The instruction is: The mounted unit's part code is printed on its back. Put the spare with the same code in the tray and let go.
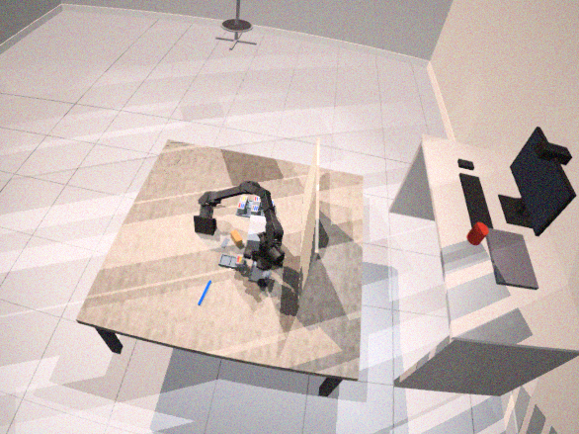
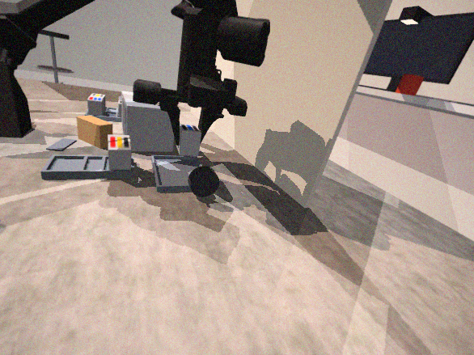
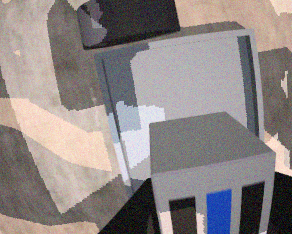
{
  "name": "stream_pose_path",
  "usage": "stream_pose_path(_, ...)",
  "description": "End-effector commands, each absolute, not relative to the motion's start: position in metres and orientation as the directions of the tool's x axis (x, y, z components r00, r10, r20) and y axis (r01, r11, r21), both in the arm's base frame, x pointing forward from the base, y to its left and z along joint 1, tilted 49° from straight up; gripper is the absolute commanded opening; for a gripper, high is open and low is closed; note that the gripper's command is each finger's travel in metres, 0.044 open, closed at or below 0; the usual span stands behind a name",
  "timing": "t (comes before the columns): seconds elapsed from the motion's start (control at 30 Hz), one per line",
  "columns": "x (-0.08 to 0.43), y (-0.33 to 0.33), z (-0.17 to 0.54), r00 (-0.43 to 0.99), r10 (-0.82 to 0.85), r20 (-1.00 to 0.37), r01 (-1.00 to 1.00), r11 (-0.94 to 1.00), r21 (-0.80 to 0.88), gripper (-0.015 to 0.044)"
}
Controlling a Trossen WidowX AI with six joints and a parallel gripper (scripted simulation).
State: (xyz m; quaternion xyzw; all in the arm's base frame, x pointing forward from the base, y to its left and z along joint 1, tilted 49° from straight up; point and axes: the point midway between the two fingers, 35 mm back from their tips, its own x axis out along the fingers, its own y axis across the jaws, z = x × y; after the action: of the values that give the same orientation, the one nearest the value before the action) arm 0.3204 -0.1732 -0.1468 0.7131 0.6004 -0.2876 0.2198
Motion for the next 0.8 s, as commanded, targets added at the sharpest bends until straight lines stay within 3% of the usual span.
stream_pose_path(0.0, 0.320, -0.170, -0.149, 0.116, 0.732, -0.671, 0.981, -0.188, -0.036, 0.0000)
stream_pose_path(0.77, 0.320, -0.156, -0.160, 0.116, 0.734, -0.670, 0.982, -0.188, -0.036, 0.0000)
